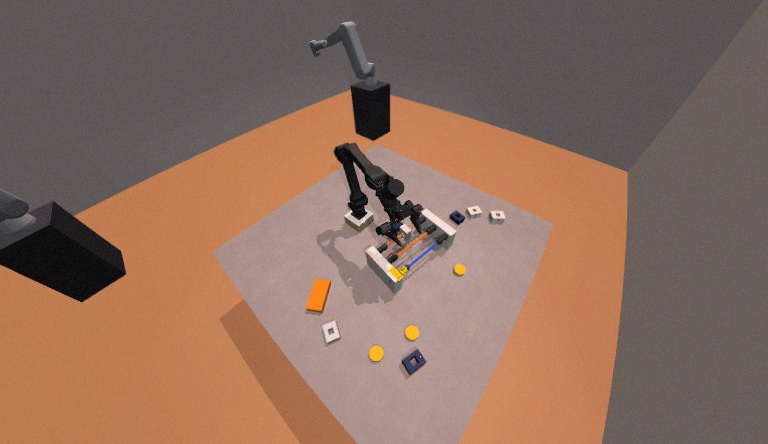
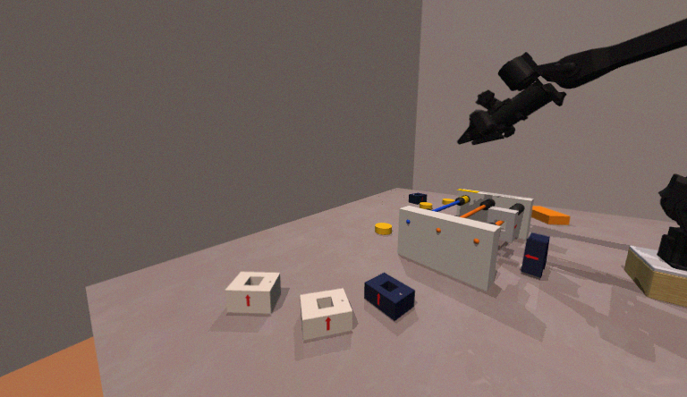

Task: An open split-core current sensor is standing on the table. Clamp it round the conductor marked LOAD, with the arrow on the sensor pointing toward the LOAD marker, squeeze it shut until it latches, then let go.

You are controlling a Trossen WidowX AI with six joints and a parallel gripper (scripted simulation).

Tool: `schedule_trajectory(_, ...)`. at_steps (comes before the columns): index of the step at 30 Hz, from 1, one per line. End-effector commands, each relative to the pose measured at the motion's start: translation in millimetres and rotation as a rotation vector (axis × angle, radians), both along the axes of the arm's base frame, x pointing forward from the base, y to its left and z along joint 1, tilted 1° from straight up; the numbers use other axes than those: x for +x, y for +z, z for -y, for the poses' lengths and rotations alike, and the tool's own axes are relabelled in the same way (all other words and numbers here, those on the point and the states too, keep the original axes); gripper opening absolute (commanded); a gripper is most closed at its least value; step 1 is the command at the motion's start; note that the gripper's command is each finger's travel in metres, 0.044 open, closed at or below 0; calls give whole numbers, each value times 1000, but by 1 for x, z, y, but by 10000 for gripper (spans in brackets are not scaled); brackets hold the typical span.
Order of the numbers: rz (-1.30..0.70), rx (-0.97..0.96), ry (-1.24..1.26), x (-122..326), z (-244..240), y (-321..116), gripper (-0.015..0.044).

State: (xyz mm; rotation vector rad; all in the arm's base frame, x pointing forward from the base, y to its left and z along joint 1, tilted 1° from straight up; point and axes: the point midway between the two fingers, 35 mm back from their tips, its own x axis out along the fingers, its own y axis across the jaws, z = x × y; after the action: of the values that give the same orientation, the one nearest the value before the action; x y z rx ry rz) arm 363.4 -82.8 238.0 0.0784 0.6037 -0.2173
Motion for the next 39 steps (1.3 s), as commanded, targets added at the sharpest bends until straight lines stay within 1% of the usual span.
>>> schedule_trajectory(1,-411,132,-153,-13,54,-55,440)
schedule_trajectory(3,-484,149,-169,-17,62,-63,440)
schedule_trajectory(5,-513,156,-174,-18,66,-66,440)
schedule_trajectory(30,-520,159,-172,-19,63,-67,440)
schedule_trajectory(32,-550,174,-145,-22,41,-73,440)
schedule_trajectory(34,-598,193,-105,-31,8,-83,440)
schedule_trajectory(39,-730,215,-16,-66,-64,-106,440)
